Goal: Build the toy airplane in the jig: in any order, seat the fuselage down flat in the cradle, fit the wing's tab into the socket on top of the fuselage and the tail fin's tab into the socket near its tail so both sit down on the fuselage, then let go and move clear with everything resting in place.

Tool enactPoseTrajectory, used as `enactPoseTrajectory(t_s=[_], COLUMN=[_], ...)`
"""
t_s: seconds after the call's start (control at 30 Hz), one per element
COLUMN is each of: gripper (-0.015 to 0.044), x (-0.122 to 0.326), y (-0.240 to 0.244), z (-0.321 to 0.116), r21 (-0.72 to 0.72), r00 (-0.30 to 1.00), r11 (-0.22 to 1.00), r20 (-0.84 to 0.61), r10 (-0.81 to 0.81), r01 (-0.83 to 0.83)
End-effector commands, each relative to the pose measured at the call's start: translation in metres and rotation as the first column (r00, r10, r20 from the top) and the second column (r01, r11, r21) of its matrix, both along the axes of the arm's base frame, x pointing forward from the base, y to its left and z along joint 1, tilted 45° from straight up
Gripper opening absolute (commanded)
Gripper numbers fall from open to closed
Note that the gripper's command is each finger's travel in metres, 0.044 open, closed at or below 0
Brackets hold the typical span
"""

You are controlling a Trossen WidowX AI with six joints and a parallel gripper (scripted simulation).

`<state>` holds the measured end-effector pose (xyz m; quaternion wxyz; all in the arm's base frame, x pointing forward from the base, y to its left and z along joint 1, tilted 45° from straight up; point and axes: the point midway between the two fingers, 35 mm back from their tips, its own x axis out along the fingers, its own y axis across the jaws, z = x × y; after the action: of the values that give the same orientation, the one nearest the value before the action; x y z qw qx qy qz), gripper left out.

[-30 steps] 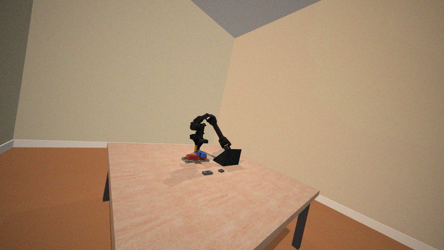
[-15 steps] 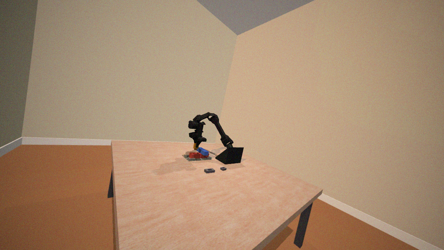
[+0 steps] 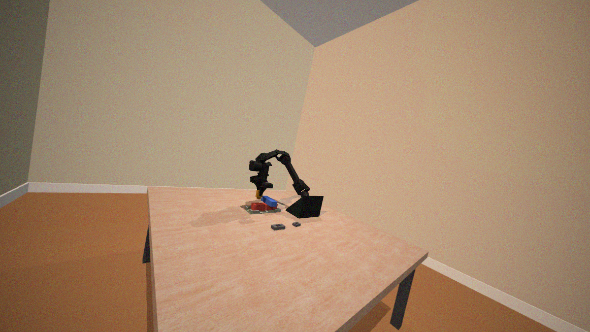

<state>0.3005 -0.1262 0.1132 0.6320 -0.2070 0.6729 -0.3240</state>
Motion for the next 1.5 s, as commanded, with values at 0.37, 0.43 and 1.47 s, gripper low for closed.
enactPoseTrajectory(t_s=[0.37,0.43,1.47], gripper=[0.0067,0.0067,0.0067], x=[0.0,0.0,-0.001], y=[-0.001,-0.001,-0.016], z=[0.002,0.002,-0.011], r21=[-0.007,-0.007,-0.007], r00=[1.0,1.0,1.0], r11=[1.0,1.0,1.0], r20=[0.002,0.002,0.003], r10=[0.003,0.003,0.003], r01=[-0.003,-0.003,-0.003])
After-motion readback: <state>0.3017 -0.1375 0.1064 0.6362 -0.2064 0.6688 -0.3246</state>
